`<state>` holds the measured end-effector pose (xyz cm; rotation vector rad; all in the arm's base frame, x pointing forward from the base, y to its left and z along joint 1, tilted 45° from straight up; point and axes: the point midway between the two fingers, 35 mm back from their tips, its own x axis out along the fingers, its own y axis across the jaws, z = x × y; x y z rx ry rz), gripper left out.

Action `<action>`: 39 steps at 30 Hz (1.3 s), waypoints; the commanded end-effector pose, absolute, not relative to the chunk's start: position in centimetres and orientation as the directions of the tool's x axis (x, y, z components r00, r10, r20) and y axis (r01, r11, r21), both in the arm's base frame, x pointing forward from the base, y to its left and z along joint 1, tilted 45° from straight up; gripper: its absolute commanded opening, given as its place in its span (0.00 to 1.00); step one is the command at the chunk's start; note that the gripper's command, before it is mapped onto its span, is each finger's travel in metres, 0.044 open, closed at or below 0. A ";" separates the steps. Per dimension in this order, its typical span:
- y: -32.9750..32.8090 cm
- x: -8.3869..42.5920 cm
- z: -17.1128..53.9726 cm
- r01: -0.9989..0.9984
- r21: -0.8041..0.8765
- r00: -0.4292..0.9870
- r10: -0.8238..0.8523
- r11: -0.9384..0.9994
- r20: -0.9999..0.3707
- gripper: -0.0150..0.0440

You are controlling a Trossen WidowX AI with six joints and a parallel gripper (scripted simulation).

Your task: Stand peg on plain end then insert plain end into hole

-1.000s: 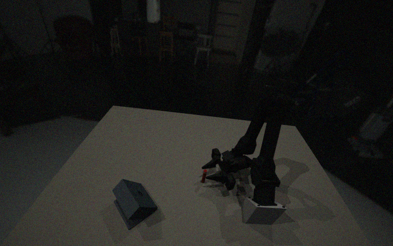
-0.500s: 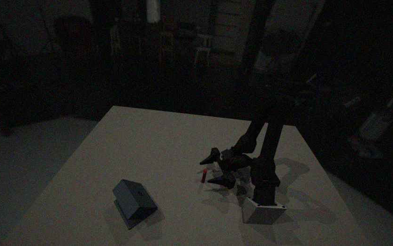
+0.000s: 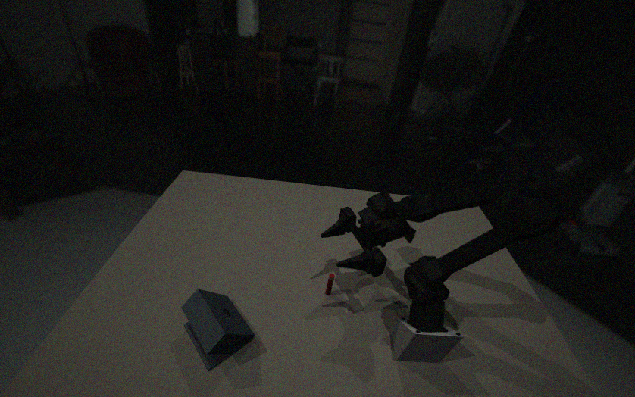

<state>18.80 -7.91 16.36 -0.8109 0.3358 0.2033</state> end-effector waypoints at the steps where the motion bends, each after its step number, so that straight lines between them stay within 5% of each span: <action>1: -5.8 18.5 18.1 -0.274 -0.676 0.939 0.038 0.683 -0.342 1.00; 8: -3.6 17.8 19.7 -0.233 -0.674 0.954 0.032 0.700 -0.297 1.00; 19: -4.8 18.2 17.4 -0.264 -0.445 0.857 -0.004 0.856 -0.515 1.00; 39: -6.5 17.6 12.9 -0.156 -0.197 0.432 -0.112 0.968 -0.895 1.00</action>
